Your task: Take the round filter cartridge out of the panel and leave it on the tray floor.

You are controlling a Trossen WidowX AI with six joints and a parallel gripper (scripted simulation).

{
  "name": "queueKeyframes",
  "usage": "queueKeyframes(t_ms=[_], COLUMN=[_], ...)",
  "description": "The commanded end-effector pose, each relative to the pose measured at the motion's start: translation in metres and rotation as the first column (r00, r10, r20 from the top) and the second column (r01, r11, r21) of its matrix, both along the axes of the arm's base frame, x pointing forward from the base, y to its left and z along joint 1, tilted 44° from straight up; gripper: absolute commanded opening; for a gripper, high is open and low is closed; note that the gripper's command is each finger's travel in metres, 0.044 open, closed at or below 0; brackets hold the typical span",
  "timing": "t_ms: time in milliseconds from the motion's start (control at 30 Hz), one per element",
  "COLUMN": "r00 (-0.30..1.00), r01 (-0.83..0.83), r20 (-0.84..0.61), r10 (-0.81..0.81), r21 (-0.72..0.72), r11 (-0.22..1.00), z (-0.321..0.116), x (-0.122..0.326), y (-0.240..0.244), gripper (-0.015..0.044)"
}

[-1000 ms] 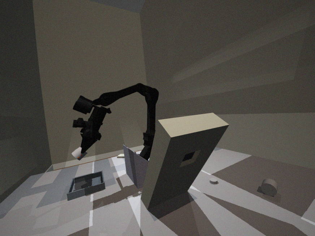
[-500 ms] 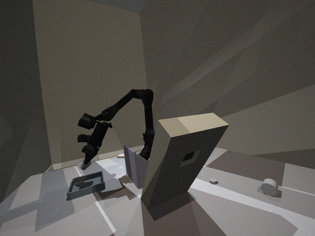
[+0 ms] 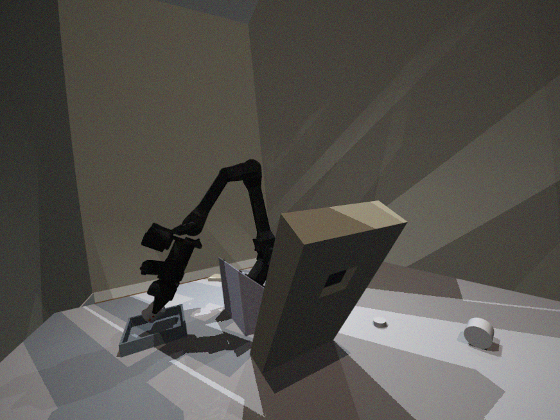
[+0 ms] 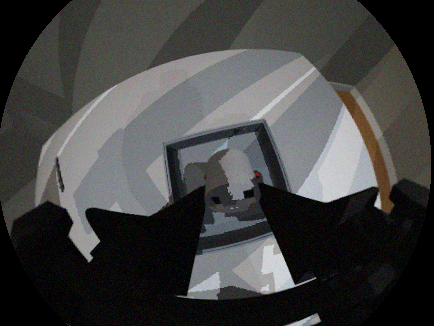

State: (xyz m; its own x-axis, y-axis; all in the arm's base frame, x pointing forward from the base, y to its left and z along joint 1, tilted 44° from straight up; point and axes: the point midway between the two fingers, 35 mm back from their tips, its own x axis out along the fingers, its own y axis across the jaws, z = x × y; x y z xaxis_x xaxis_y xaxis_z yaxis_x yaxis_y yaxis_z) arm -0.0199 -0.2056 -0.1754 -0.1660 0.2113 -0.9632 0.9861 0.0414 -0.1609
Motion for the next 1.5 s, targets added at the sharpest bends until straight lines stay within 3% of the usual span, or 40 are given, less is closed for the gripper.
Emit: queueKeyframes(t_ms=[0,100,667,933,1467], r00=[1.000,1.000,1.000,1.000,1.000], r01=[-0.005,-0.005,0.001,0.000,-0.005], r20=[-0.004,-0.004,0.000,0.001,-0.003], r10=[0.005,0.005,-0.001,0.000,0.005], r21=[-0.010,-0.009,0.008,0.008,-0.006], r11=[1.000,1.000,1.000,1.000,1.000], z=[-0.011,-0.013,-0.011,0.041,0.033], x=[-0.003,-0.004,-0.002,0.008,0.006], y=[0.010,0.013,0.014,-0.032,-0.030], gripper=[0.0000,0.0000,0.0440,0.0440,0.0440])
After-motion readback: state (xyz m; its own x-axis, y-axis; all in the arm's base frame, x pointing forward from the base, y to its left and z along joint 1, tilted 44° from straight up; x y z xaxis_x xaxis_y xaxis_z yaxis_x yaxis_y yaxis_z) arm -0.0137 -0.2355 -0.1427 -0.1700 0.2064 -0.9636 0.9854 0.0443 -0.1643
